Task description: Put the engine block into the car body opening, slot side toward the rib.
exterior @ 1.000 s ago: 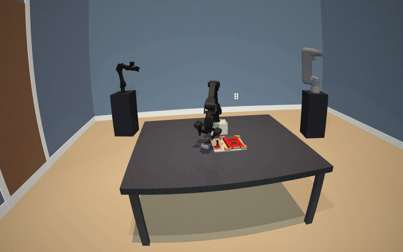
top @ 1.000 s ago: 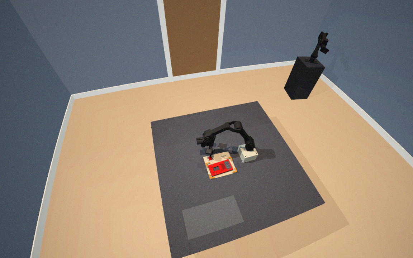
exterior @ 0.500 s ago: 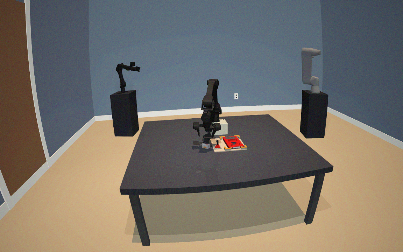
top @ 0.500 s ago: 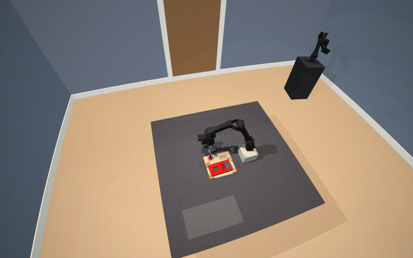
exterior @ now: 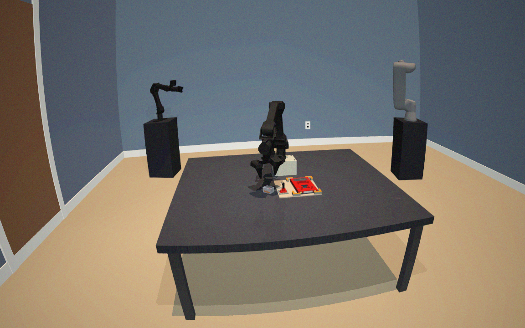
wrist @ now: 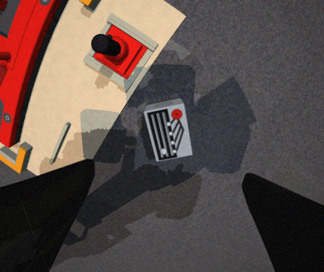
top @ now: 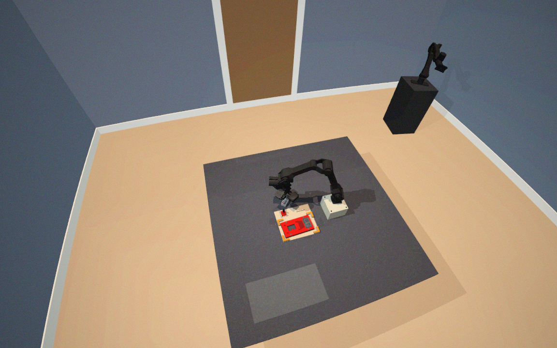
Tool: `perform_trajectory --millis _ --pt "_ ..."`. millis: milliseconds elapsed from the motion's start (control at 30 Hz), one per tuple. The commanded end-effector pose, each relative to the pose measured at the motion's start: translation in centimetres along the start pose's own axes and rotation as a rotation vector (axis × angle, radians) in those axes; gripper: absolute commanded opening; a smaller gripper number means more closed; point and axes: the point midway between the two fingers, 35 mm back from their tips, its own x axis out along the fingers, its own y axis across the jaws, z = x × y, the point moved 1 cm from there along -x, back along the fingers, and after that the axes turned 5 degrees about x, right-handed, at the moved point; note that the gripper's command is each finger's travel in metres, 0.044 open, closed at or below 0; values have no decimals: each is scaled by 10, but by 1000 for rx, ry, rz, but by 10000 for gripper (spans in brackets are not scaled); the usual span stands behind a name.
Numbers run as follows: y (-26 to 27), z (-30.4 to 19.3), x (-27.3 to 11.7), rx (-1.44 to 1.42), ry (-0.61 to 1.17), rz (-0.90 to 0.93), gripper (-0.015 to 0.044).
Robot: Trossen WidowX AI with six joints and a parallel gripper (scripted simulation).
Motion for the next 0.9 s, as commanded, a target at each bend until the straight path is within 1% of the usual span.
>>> perform_trajectory --millis 0,200,400,433,533,667,767,867 --pt "0 -2 -3 -132 -31 2 440" --pt "-1 -3 -7 -311 -71 -4 440" --pt "0 -2 -7 -317 -72 -4 440" --pt "0 -2 -4 -317 -72 -4 440" --pt "0 0 25 -317 -72 -4 440" --pt "0 0 28 -317 -72 -4 440" --pt "0 0 41 -317 -72 -4 440" --pt "0 -1 44 -317 -72 -4 440"
